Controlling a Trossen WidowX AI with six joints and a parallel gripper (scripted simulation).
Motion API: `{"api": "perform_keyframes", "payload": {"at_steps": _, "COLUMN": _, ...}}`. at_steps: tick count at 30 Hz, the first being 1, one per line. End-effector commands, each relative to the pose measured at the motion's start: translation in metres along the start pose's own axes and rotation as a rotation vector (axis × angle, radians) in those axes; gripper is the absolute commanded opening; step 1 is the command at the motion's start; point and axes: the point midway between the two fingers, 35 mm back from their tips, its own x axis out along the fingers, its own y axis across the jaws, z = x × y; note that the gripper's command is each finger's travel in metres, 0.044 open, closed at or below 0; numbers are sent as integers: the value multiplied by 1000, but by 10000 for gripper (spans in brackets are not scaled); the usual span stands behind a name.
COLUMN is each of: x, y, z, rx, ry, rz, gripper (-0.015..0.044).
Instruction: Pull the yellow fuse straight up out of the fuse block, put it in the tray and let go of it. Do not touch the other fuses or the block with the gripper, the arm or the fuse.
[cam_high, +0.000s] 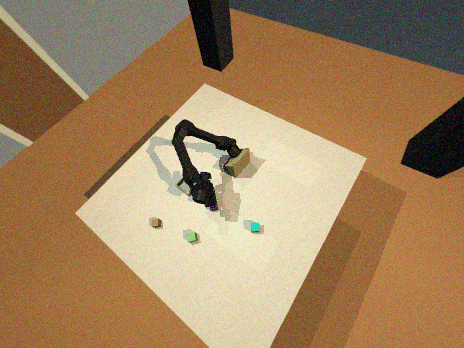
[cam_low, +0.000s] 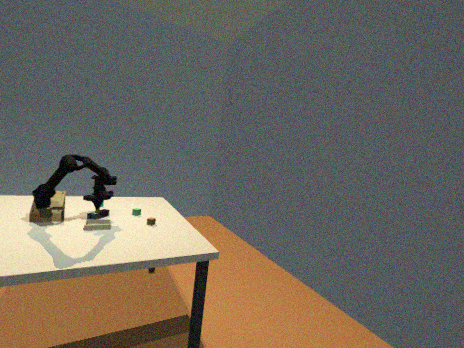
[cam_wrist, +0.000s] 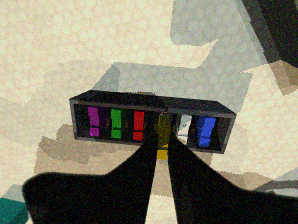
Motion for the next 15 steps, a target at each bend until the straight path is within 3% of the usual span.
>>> {"api": "perform_keyframes", "payload": {"at_steps": 1, "x": -4, "y": 2, "z": 1, "rx": 10, "ry": 2, "rz": 8, "gripper": 0}}
{"api": "perform_keyframes", "payload": {"at_steps": 15, "x": -11, "y": 2, "z": 1, "rx": 8, "ry": 2, "rz": 7, "gripper": 0}}
